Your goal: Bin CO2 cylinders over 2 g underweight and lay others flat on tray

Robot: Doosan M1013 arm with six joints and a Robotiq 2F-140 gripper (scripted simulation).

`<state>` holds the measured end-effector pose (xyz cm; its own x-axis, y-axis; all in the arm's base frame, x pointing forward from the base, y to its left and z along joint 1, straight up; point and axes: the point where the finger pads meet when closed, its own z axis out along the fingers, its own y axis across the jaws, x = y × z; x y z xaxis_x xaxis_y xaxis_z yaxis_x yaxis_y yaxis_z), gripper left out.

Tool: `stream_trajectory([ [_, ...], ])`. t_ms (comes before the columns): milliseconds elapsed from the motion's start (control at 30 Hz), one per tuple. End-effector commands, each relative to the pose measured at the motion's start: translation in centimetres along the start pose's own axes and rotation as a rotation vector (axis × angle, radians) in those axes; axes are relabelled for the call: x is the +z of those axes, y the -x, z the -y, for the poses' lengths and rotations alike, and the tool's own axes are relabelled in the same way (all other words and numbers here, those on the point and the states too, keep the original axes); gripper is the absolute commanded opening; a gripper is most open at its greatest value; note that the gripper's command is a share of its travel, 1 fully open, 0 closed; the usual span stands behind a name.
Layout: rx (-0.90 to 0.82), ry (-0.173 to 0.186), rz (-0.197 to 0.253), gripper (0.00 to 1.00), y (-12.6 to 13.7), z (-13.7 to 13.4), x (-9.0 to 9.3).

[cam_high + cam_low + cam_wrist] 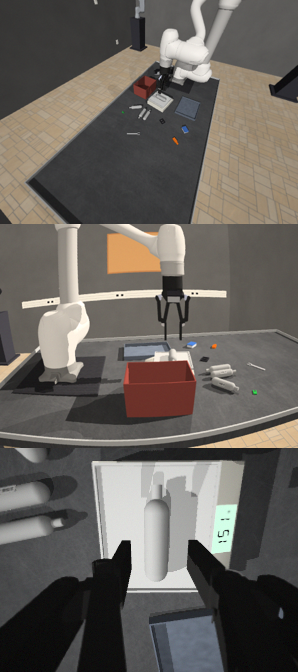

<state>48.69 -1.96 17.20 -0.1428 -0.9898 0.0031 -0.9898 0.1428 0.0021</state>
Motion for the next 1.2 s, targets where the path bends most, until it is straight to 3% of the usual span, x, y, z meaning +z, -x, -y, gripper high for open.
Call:
stream_trajectory([
  [0, 0.0, 0.0, 0.0, 0.4, 0.0, 0.0, -1.7],
  [467, -0.067, 0.0, 0.0, 0.4, 0.0, -0.4, -3.0],
  [633, -0.387, 0.0, 0.0, 0.4, 0.1, -2.3, -4.7],
  [700, -0.387, 0.0, 0.0, 0.4, 0.1, -2.3, -4.7],
  [767, -0.578, 0.0, 0.0, 0.4, 0.1, -3.5, -5.8],
  [967, -0.888, 0.002, -0.015, 0.4, 0.1, -7.4, -8.7],
  [1167, -1.214, 0.005, -0.023, 0.4, 0.1, -9.7, -10.3],
])
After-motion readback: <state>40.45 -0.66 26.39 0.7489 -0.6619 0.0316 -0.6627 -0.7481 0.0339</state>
